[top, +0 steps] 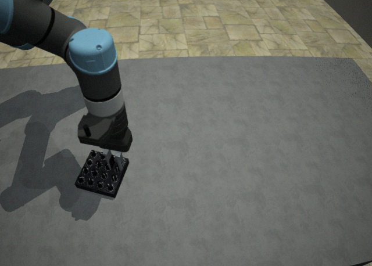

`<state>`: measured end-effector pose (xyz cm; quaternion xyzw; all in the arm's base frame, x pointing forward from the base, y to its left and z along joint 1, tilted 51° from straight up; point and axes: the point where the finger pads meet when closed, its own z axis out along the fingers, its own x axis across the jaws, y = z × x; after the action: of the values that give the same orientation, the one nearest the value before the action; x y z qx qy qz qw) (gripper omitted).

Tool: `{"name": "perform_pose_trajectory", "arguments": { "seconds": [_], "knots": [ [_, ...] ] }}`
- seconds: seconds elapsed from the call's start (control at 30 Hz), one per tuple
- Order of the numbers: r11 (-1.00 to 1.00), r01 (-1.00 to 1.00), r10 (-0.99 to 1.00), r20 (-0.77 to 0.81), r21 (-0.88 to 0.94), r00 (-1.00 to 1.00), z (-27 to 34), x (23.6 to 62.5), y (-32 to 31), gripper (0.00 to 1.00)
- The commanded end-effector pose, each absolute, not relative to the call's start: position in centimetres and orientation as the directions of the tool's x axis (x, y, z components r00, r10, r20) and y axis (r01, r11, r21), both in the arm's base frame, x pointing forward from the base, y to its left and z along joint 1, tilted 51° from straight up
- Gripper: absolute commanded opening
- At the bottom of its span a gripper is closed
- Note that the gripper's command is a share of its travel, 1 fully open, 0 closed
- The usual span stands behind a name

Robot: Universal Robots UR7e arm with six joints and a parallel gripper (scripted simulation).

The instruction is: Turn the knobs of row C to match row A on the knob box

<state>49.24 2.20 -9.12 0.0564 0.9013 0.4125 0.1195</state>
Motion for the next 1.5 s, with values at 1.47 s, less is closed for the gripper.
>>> {"name": "perform_pose_trajectory", "arguments": {
  "seconds": [1.47],
  "knots": [
    [0.654, 0.002, 0.201, -0.17, 0.757, -0.965, -9.83, 49.62, 2.96, 0.46]
  ]
}}
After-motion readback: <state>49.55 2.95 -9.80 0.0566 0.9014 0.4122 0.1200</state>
